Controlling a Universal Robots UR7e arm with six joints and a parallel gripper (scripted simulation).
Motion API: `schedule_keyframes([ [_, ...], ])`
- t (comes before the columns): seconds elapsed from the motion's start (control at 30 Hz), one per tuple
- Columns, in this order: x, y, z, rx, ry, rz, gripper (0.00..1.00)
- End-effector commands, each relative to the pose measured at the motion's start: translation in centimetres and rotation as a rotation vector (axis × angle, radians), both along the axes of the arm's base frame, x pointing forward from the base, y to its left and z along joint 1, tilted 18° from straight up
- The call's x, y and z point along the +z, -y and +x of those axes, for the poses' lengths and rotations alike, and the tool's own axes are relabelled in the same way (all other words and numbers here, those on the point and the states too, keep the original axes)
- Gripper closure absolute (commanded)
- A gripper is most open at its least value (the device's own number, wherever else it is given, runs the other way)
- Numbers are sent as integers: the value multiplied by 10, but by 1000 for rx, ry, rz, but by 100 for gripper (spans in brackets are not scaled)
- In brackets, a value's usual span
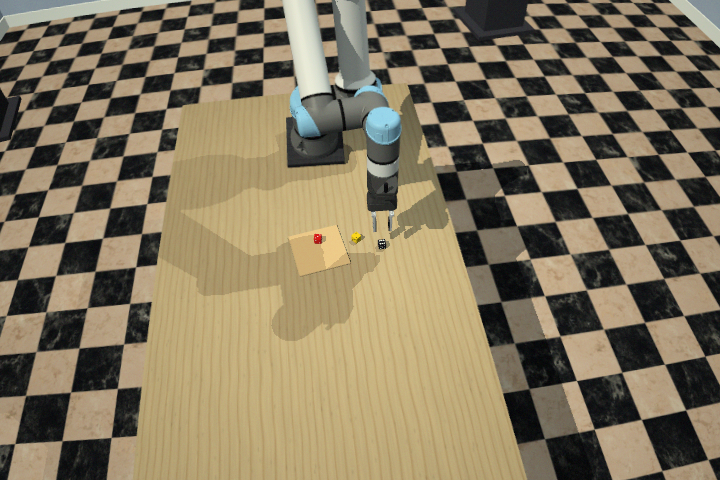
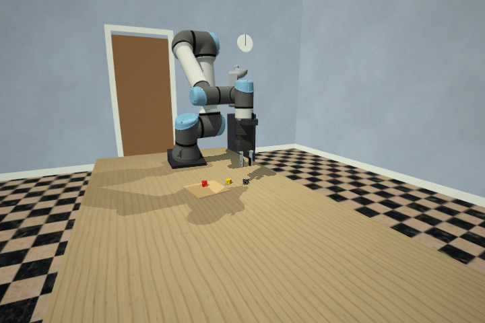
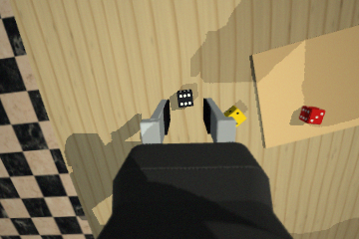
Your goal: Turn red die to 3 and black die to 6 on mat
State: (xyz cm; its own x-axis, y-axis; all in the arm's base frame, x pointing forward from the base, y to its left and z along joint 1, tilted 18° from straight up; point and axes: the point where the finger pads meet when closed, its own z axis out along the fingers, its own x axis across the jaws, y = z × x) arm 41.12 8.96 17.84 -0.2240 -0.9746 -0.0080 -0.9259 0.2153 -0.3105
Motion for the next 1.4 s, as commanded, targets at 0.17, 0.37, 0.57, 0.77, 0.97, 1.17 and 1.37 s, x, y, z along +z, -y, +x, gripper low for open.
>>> schedule_keyframes([
  [0.17, -13, 0, 2, 1, -5, 0, 30],
  [0.37, -19, 0, 3, 1, -5, 0, 30],
  [0.57, -28, 1, 6, 1, -5, 0, 30],
  [0.77, -37, 1, 9, 1, -5, 0, 30],
  [0.97, -42, 1, 11, 1, -5, 0, 30],
  [1.17, -47, 2, 13, 1, -5, 0, 30],
  [1.37, -50, 2, 13, 1, -5, 0, 30],
])
